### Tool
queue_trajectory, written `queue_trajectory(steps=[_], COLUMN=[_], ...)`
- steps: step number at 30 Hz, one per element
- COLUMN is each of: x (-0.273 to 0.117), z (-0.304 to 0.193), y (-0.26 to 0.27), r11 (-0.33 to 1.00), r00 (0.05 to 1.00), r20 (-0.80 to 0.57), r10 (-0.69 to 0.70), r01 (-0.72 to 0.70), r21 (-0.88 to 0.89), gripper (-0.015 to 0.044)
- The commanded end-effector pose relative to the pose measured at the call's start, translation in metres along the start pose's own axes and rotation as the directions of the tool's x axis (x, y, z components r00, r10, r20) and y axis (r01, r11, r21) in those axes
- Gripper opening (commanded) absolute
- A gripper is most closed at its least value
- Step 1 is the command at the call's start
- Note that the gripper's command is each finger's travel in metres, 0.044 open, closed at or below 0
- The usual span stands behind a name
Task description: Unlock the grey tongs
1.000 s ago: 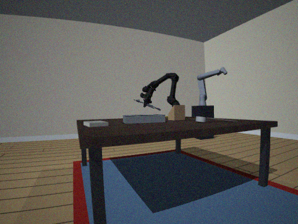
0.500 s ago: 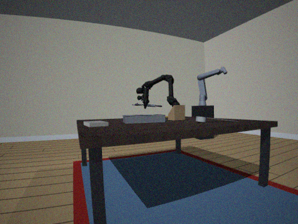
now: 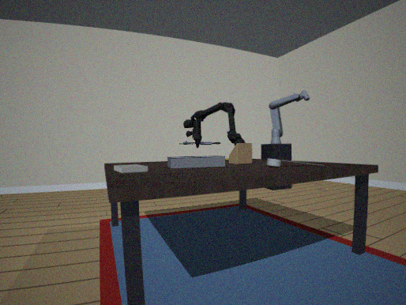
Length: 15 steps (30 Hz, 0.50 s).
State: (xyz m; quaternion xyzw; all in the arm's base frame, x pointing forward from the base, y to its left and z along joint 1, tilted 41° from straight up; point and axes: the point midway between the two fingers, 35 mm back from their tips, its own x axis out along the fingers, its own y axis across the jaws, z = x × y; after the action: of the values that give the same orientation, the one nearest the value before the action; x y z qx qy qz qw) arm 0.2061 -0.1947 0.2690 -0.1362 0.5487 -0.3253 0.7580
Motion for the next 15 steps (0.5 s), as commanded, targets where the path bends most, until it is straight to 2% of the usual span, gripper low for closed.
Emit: queue_trajectory(steps=[1, 15], x=[0.003, 0.026], z=[0.001, 0.002], y=[-0.001, -0.001], r11=[1.0, 1.0], r00=[1.0, 1.0], r20=[-0.005, -0.005], r10=[-0.006, -0.006], r01=[0.006, 0.006], r21=[0.003, 0.002], gripper=[-0.015, -0.015])
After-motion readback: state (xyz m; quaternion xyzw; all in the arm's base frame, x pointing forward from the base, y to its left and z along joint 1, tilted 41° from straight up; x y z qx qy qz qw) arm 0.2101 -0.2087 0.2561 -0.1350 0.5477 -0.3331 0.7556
